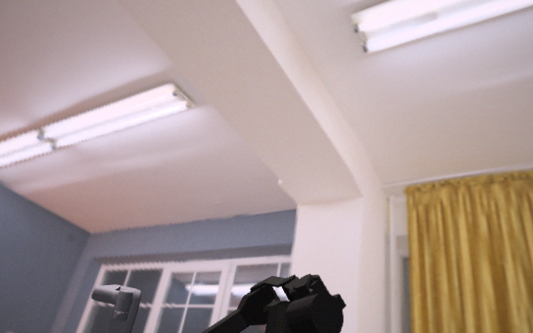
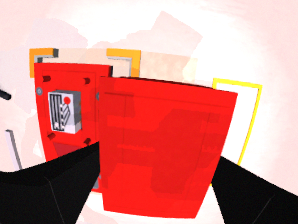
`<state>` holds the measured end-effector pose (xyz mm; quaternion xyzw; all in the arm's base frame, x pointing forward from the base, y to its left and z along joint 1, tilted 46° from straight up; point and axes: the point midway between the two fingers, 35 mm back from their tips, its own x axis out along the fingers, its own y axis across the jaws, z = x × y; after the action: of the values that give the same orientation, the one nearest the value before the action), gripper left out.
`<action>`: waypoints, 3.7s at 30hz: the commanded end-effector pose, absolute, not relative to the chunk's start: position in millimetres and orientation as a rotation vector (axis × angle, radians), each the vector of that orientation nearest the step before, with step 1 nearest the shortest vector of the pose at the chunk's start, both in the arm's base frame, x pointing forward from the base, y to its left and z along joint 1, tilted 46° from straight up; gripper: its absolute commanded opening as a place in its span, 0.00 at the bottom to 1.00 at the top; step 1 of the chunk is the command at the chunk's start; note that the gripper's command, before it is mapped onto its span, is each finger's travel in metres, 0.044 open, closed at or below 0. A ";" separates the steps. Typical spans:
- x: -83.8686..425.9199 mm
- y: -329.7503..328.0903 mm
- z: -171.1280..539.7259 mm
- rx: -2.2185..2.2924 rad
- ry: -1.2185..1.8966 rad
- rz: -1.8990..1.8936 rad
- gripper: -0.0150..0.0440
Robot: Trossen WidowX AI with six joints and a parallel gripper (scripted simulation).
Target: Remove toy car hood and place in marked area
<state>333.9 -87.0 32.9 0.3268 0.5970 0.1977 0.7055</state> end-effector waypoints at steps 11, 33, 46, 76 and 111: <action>303.7 -145.0 -27.8 0.720 1.320 0.448 0.25; 285.6 -160.5 -61.4 0.725 1.313 0.463 0.25; 288.6 -153.6 -69.2 0.725 1.313 0.462 0.25; 294.4 -136.7 -86.7 0.725 1.313 0.463 0.25; 299.0 -115.8 -105.7 0.727 1.311 0.465 0.25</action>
<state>299.6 -119.2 -103.7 0.3221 0.5903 0.2102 0.7097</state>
